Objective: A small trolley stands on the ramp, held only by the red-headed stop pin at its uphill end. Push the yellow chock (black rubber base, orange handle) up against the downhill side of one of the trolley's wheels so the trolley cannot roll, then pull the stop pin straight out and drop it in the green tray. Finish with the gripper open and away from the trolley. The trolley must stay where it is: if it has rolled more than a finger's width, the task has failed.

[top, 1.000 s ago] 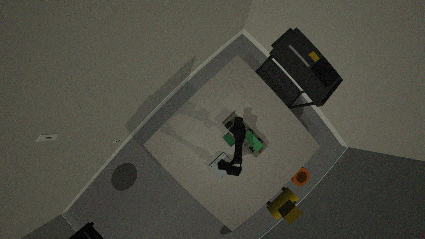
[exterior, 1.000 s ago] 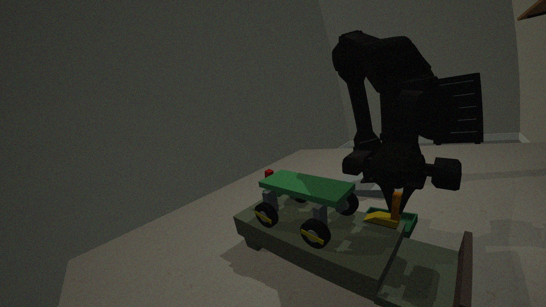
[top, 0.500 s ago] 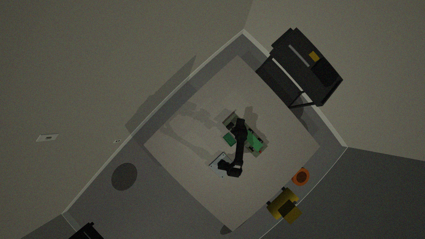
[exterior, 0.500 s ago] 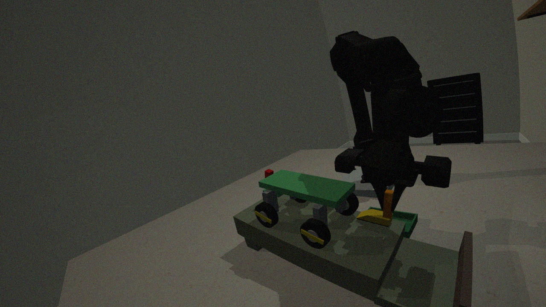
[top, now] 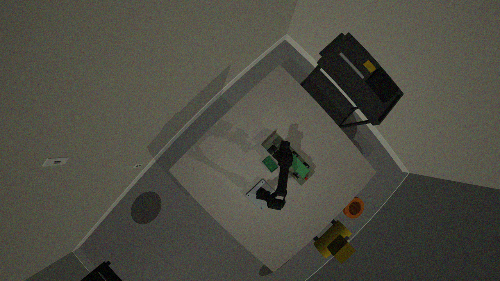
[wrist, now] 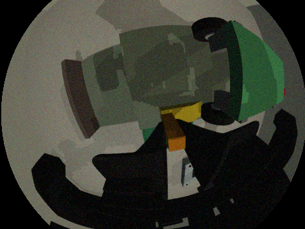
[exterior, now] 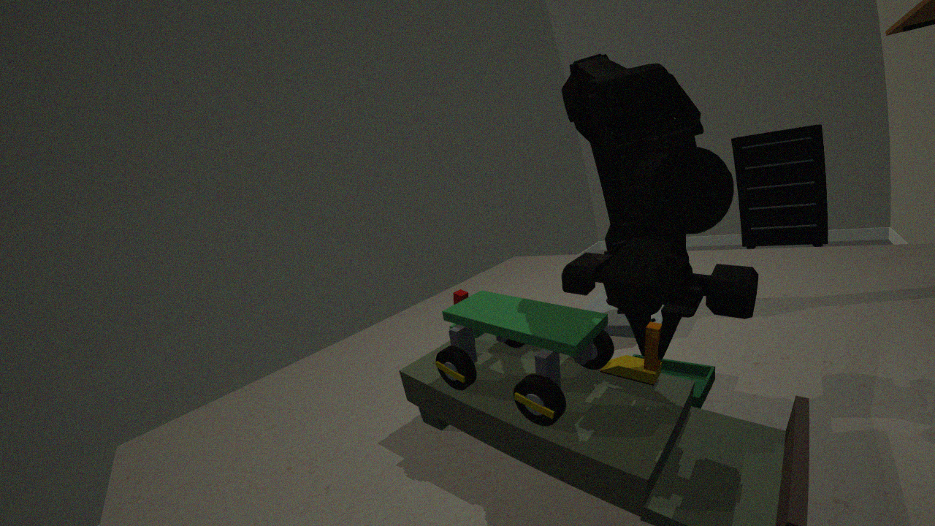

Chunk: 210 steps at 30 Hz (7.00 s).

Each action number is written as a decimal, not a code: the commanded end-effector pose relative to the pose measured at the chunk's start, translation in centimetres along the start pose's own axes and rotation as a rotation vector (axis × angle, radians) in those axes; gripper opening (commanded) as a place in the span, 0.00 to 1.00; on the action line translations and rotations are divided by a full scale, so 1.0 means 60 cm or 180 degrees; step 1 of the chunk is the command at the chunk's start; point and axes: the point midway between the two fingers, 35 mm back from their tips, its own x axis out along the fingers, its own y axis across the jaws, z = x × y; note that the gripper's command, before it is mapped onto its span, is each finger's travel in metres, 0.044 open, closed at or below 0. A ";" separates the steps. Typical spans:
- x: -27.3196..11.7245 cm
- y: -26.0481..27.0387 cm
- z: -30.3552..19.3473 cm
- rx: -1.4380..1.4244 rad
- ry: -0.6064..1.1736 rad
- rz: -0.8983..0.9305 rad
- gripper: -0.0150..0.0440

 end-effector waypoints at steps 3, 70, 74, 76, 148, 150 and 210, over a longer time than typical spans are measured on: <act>0.000 0.000 0.000 0.0002 -0.0001 -0.0001 0.25; -0.123 -0.202 0.066 -0.2646 -0.0149 -0.0288 0.58; -0.125 -0.237 0.069 -0.3103 -0.0057 -0.0378 0.58; -0.126 -0.255 0.070 -0.3332 -0.0002 -0.0416 0.58; -0.027 -0.406 0.059 -0.4986 0.0523 -0.0547 0.58; -0.024 -0.406 0.058 -0.4986 0.0524 -0.0547 0.58; -0.088 -0.400 0.056 -0.4986 0.0522 -0.0544 0.25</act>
